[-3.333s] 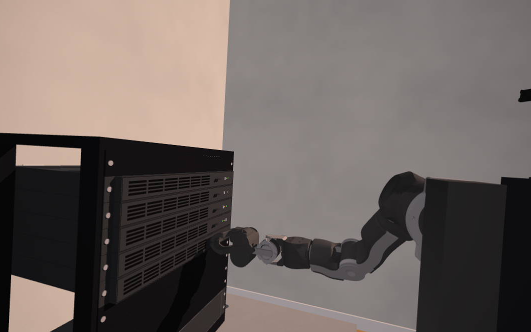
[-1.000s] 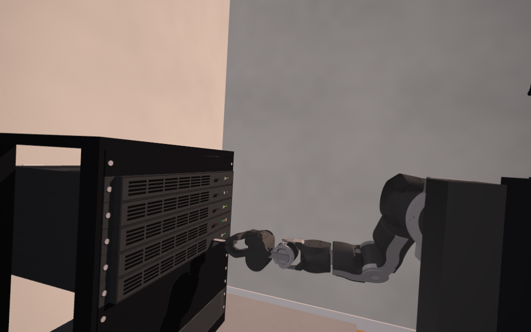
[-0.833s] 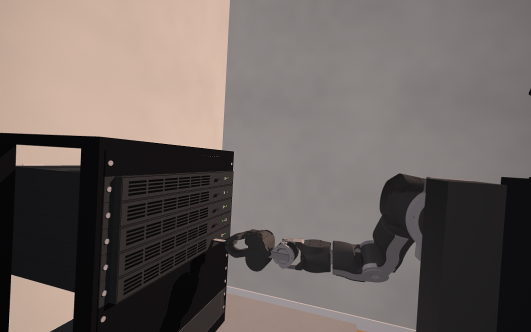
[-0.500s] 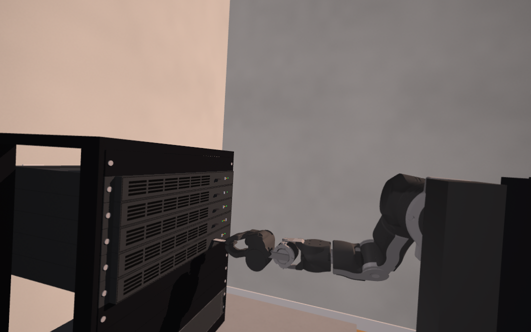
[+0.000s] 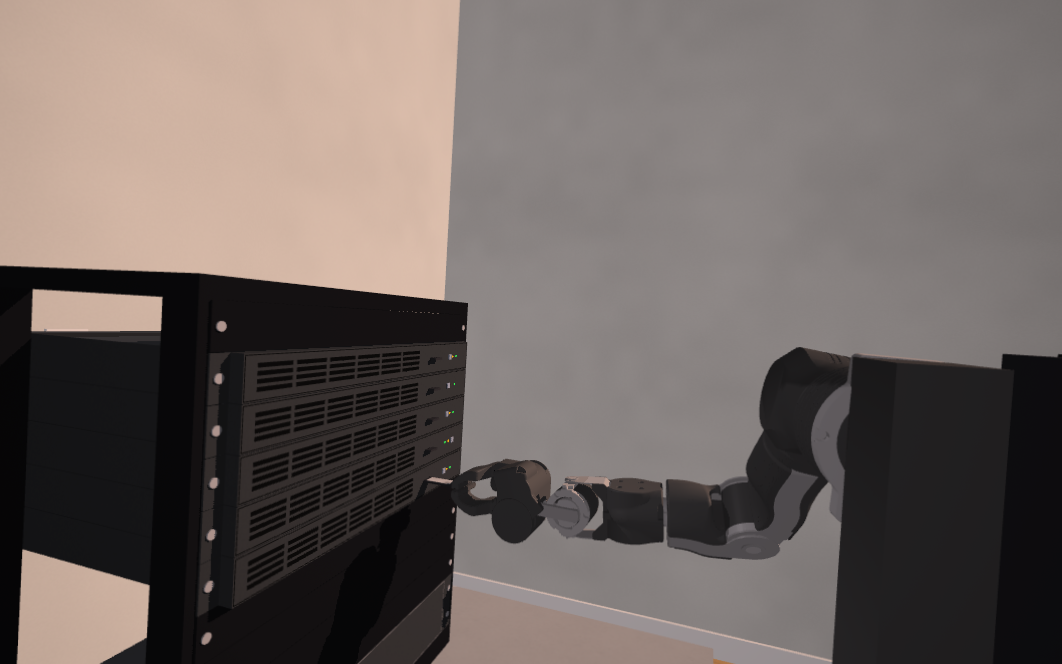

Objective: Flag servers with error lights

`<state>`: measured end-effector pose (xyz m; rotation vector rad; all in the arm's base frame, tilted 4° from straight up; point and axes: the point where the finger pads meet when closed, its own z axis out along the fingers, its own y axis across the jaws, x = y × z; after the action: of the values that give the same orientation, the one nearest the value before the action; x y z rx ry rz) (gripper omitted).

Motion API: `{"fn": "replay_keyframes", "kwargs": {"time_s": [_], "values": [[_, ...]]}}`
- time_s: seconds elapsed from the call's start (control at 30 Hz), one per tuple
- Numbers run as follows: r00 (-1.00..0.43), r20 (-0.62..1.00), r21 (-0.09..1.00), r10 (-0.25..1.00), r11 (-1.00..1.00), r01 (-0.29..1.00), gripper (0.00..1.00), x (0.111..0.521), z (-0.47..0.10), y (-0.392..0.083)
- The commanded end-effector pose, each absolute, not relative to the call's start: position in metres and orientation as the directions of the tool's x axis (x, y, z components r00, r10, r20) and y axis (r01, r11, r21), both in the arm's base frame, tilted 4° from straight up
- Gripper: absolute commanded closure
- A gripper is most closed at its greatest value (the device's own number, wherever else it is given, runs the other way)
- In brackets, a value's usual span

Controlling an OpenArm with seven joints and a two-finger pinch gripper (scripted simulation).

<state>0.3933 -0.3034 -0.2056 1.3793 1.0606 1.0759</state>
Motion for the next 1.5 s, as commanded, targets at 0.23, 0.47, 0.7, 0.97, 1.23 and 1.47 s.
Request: {"fn": "replay_keyframes", "kwargs": {"time_s": [0.23,0.47,0.7,0.97,1.23,1.47], "values": [[0.141,0.063,0.997,0.988,-0.069,0.039,1.00,0.3942,-0.2062,-0.2855],[0.148,0.064,0.997,0.987,-0.070,0.036,1.00,0.3942,-0.2047,-0.2880],[0.148,0.064,0.997,0.987,-0.071,0.040,0.90,0.3942,-0.2053,-0.2880],[0.150,0.064,0.997,0.987,-0.071,0.043,0.90,0.3940,-0.2063,-0.2887],[0.150,0.064,0.997,0.987,-0.071,0.043,0.90,0.3940,-0.2063,-0.2887],[0.150,0.064,0.997,0.987,-0.071,0.043,0.90,0.3940,-0.2063,-0.2887]]}}
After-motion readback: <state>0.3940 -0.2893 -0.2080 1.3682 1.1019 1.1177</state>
